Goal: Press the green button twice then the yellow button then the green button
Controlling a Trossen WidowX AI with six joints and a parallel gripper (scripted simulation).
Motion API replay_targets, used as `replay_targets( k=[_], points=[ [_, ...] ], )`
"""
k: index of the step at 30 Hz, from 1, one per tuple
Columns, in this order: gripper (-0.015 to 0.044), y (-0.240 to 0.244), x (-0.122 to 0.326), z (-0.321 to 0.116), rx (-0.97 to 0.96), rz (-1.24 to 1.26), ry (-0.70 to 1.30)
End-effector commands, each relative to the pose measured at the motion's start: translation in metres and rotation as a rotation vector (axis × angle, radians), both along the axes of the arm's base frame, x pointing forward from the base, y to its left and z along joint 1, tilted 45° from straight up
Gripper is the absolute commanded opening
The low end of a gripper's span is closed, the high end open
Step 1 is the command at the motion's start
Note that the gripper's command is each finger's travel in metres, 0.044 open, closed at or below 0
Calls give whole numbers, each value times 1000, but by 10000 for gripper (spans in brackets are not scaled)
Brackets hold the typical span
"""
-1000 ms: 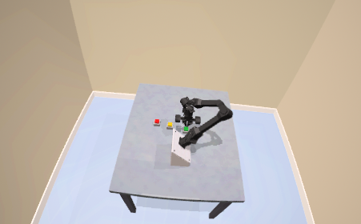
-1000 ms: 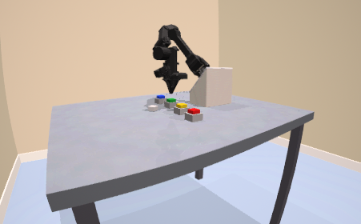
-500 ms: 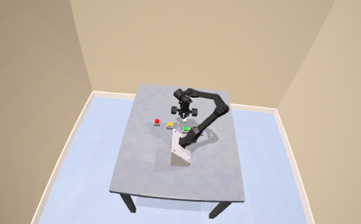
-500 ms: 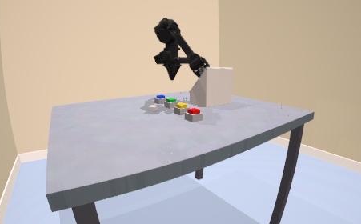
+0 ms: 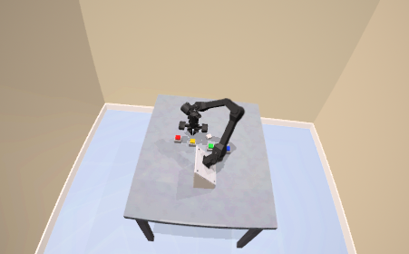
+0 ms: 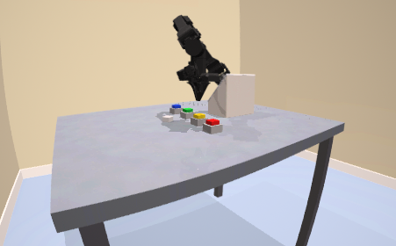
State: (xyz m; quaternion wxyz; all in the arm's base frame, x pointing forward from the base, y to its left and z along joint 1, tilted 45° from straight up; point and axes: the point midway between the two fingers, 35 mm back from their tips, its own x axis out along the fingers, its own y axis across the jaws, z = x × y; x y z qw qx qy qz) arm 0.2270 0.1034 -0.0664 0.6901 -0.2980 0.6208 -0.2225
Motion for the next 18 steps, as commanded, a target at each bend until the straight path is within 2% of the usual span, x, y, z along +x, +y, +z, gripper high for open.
replay_targets(
  k=[1,18],
  points=[
    [20,-20,-3,-16,-22,-5,19],
    [20,-37,0,-32,-22,-5,18]
  ],
)
